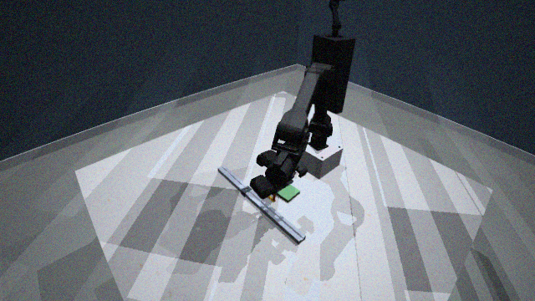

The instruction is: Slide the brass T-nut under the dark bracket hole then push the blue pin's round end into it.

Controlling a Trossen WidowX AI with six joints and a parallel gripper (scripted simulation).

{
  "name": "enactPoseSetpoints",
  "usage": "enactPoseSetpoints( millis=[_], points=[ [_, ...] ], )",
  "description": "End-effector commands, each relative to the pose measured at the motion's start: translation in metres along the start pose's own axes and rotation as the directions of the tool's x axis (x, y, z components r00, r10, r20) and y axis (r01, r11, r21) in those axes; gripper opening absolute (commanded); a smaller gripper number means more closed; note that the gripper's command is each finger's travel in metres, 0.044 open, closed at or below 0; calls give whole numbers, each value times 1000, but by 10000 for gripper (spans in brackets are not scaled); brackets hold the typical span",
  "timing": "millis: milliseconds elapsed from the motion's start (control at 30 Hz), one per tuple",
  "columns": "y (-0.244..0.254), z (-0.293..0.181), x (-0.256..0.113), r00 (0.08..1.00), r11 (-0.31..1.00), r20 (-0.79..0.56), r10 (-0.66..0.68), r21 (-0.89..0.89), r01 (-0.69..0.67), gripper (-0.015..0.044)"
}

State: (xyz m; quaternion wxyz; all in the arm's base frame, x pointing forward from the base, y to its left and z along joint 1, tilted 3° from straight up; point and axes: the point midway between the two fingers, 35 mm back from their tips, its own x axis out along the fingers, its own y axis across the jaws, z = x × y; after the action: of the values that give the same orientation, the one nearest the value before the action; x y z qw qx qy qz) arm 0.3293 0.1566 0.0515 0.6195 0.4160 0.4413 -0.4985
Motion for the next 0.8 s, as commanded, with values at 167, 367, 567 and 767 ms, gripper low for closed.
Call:
enactPoseSetpoints(
  millis=[167, 367, 567, 767],
  points=[
    [-1, -1, 2, 999, 999, 8, 33, 8, -33, -150],
    [-1, -1, 3, 999, 999, 11, 53, 10, -53, -150],
    [-2, -2, 4, 997, 997, 13, 73, 13, -73, -150],
    [-3, -3, 4, 996, 996, 15, 93, 16, -93, -150]
  ],
)
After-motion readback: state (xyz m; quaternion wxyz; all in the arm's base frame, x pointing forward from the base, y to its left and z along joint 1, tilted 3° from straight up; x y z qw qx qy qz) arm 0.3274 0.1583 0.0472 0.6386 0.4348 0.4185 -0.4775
